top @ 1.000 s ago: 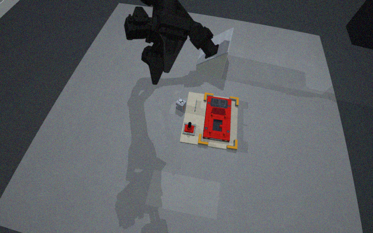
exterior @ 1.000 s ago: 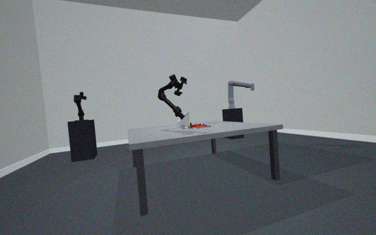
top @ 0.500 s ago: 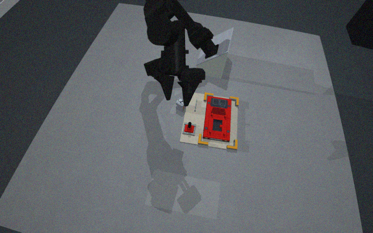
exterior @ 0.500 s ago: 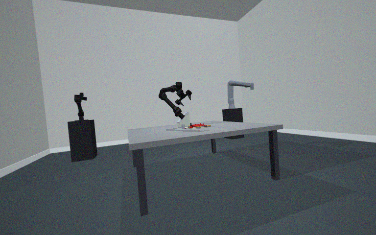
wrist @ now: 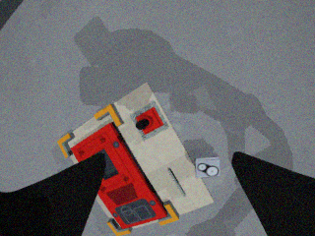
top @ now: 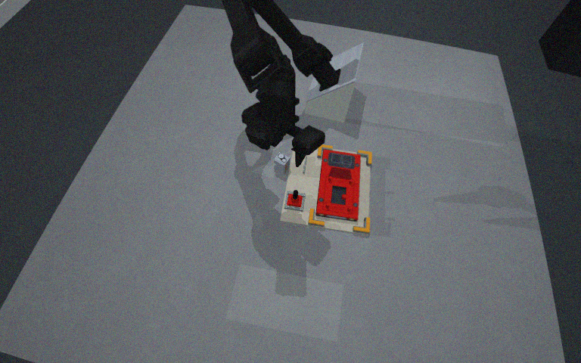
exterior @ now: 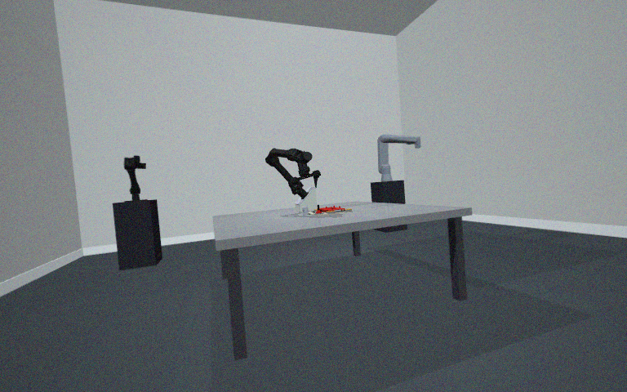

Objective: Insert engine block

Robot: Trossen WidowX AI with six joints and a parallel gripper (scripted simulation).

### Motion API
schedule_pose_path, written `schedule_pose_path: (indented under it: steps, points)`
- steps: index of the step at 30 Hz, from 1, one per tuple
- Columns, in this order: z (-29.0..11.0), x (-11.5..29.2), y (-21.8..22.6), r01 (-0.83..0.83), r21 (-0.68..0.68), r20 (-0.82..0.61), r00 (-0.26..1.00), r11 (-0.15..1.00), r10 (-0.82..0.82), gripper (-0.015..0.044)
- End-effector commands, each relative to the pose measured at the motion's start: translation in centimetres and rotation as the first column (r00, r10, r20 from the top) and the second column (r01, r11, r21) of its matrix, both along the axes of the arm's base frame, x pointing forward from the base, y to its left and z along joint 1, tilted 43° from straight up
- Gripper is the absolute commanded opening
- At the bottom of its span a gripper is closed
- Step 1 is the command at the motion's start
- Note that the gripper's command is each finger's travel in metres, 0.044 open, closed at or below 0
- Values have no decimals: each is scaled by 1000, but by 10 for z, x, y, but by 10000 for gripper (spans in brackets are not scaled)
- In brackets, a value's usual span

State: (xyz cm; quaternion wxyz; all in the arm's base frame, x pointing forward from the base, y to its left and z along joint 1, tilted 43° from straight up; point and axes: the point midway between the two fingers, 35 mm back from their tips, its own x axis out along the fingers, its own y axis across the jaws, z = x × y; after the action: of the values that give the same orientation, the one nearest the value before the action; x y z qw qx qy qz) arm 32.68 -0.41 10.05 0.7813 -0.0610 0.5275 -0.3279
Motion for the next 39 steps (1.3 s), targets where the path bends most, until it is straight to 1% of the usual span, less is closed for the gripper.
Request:
schedule_pose_path:
  steps: [1, 6, 8, 12, 16, 39]
  points:
    - [-10, -21, -15, 24, -55, -111, 993, 998, -30, 440]
    - [-20, -51, -32, 41, -119, -254, 965, 992, -71, 440]
    - [-21, -56, -34, 43, -128, -273, 959, 991, -76, 440]
    - [-23, -56, -36, 43, -128, -273, 959, 991, -76, 440]
    - [-46, -58, -58, 43, -129, -272, 959, 991, -77, 440]
    - [-74, -59, -83, 42, -128, -272, 959, 991, -76, 440]
